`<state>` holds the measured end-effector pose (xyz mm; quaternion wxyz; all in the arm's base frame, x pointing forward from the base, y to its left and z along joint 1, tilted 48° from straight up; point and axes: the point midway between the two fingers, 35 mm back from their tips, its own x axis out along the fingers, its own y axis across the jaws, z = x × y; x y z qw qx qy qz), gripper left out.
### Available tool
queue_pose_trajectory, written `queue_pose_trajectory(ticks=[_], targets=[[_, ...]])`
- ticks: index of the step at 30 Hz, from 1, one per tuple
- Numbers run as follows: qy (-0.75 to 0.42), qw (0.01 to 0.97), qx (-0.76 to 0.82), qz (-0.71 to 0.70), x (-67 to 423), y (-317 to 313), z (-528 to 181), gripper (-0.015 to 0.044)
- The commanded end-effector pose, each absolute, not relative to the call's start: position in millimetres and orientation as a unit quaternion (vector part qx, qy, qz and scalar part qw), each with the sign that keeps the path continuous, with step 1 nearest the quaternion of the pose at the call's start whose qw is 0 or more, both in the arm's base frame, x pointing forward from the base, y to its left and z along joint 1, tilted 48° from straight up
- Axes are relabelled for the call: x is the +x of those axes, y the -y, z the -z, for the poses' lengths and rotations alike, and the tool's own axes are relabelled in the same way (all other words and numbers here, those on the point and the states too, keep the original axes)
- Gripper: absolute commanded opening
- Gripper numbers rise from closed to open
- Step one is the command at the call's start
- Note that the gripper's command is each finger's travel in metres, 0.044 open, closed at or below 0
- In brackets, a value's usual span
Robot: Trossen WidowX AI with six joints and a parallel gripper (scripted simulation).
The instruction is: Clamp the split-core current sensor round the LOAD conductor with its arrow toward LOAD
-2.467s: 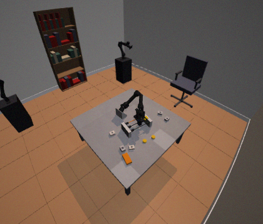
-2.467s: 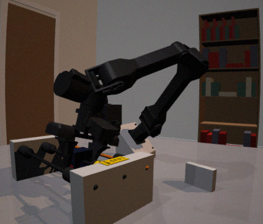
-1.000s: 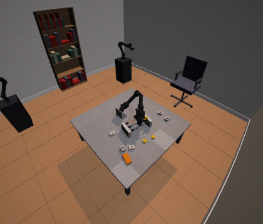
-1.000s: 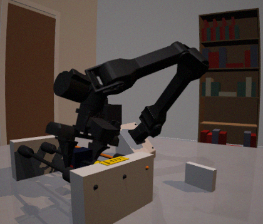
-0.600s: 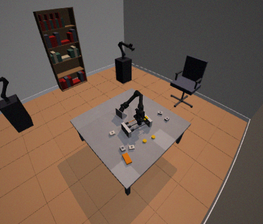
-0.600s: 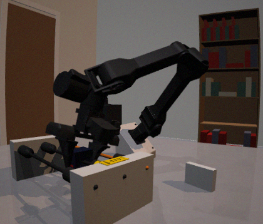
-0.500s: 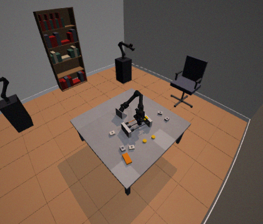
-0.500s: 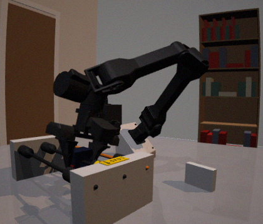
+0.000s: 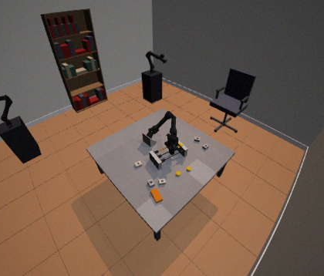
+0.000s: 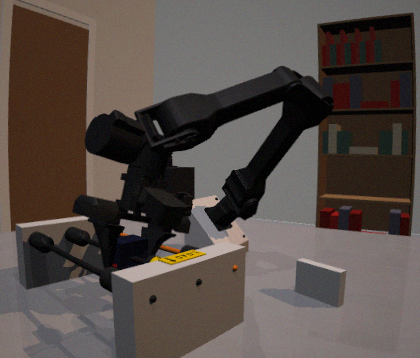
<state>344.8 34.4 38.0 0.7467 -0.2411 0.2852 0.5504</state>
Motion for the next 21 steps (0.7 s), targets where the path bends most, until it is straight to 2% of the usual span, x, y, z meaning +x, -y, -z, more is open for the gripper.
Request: queue_pose_trajectory(ticks=[1, 2, 12, 21], targets=[[-0.286, 0.747, -0.240, -0.551, 344.4, -36.9, -35.5, 0.0000], [-0.286, 0.747, -0.240, -0.551, 344.4, -38.0, -34.5, 0.0000], [-0.284, 0.748, -0.242, -0.549, 345.8, -34.6, -37.8, 0.0263], [-0.284, 0.748, -0.242, -0.549, 345.8, -34.6, -37.8, 0.0270]])
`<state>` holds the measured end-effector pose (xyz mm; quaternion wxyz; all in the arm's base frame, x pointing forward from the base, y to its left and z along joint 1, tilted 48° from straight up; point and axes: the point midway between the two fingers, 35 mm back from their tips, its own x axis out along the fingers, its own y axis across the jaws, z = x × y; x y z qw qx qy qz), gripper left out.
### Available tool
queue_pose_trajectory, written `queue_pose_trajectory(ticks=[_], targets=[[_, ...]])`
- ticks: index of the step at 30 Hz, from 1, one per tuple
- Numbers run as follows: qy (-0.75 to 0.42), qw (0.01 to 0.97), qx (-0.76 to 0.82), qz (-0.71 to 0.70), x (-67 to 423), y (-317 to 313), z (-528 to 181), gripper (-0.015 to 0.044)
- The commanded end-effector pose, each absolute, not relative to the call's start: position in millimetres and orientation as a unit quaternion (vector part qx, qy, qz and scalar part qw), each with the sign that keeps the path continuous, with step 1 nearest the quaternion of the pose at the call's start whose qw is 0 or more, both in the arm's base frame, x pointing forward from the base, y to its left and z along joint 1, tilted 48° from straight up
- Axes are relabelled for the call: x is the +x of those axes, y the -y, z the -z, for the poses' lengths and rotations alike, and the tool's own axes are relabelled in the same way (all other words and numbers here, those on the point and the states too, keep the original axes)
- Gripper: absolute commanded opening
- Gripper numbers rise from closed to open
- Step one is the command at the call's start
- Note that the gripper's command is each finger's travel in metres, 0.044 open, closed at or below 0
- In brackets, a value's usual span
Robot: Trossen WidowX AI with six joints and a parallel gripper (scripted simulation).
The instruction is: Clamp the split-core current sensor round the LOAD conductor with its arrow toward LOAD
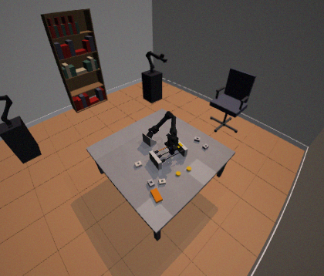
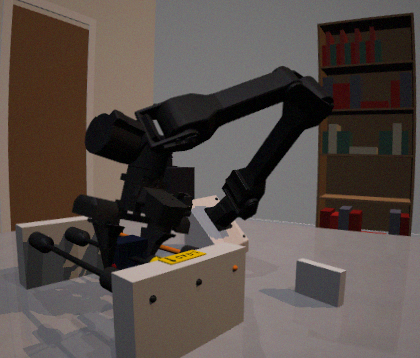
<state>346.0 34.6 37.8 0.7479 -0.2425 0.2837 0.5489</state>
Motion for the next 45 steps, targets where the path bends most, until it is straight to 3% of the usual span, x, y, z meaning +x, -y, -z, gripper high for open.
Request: queue_pose_trajectory(ticks=[1, 24, 45], targets=[[-0.284, 0.748, -0.242, -0.549, 345.8, -34.6, -37.8, 0.0270], [-0.284, 0.748, -0.242, -0.549, 345.8, -34.6, -37.8, 0.0270], [-0.284, 0.748, -0.243, -0.549, 346.0, -34.6, -37.8, 0.0130]])
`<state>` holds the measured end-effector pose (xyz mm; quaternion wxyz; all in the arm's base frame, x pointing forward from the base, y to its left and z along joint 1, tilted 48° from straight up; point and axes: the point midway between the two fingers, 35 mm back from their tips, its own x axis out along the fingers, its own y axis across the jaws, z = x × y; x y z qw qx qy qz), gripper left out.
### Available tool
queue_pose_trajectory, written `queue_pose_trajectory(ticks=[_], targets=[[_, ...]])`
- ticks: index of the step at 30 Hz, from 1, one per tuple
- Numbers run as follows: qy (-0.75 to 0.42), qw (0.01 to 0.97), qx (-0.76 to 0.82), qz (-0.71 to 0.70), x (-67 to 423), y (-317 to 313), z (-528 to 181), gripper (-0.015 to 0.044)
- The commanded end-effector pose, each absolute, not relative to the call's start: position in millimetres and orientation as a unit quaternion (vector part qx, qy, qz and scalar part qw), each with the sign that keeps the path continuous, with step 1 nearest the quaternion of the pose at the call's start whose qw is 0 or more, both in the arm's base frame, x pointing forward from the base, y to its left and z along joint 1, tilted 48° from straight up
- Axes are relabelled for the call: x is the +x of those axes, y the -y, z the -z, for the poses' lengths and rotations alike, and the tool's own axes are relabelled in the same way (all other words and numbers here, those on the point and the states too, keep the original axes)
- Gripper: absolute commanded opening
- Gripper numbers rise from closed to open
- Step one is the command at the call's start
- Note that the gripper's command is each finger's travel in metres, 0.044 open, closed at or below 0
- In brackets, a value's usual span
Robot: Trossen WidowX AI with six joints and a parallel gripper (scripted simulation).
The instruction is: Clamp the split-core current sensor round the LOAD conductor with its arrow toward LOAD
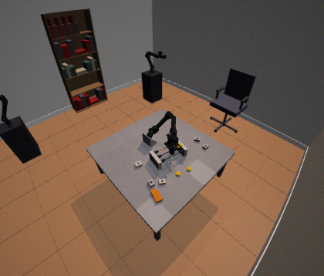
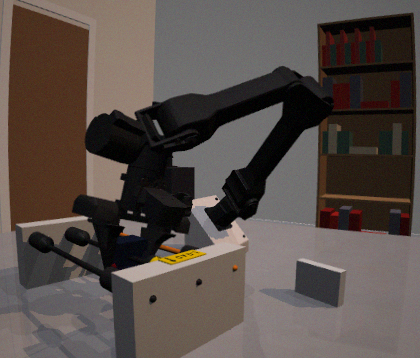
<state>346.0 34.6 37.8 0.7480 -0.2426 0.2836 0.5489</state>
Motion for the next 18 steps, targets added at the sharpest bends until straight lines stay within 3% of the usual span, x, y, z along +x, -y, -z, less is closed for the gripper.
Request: queue_pose_trajectory(ticks=[1, 7, 18], targets=[[-0.284, 0.748, -0.243, -0.549, 346.0, -34.6, -37.8, 0.0123], [-0.283, 0.748, -0.241, -0.551, 346.1, -32.3, -39.9, 0.0000], [-0.286, 0.747, -0.240, -0.551, 344.5, -33.8, -37.6, 0.0000]])
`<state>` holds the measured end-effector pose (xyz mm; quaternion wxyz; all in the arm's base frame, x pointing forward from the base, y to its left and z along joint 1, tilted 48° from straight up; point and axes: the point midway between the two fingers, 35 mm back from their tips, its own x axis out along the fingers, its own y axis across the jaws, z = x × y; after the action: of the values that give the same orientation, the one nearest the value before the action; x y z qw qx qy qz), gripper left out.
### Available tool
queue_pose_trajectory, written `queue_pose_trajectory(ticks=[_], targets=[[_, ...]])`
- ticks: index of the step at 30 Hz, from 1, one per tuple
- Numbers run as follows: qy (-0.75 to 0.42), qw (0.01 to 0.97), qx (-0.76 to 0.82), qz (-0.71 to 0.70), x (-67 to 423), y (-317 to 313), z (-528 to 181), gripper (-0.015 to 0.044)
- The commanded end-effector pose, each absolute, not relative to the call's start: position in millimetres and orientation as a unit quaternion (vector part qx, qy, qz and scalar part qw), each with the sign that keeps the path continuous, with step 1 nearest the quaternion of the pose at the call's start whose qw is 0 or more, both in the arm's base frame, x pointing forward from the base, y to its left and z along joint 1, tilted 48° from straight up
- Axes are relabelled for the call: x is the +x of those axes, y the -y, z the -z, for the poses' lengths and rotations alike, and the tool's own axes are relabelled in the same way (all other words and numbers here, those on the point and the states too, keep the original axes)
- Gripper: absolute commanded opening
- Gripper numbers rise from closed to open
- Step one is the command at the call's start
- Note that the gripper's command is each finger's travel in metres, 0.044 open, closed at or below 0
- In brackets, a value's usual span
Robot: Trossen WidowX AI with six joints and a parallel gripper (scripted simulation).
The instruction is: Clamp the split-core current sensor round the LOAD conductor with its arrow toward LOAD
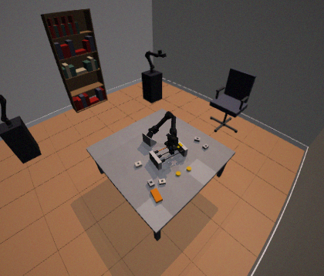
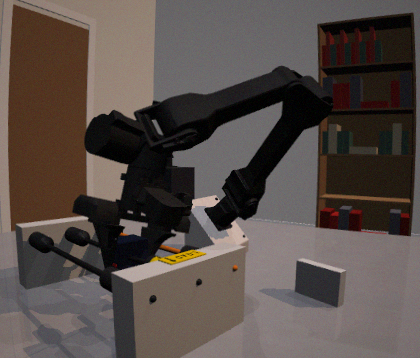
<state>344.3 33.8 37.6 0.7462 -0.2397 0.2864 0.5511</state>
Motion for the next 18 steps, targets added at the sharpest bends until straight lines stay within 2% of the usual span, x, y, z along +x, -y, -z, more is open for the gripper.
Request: queue_pose_trajectory(ticks=[1, 17, 18], targets=[[-0.286, 0.746, -0.240, -0.551, 344.4, -33.8, -37.6, 0.0000], [-0.286, 0.746, -0.240, -0.551, 344.3, -37.6, -34.2, 0.0000], [-0.284, 0.747, -0.242, -0.550, 345.7, -34.3, -37.4, 0.0026]])
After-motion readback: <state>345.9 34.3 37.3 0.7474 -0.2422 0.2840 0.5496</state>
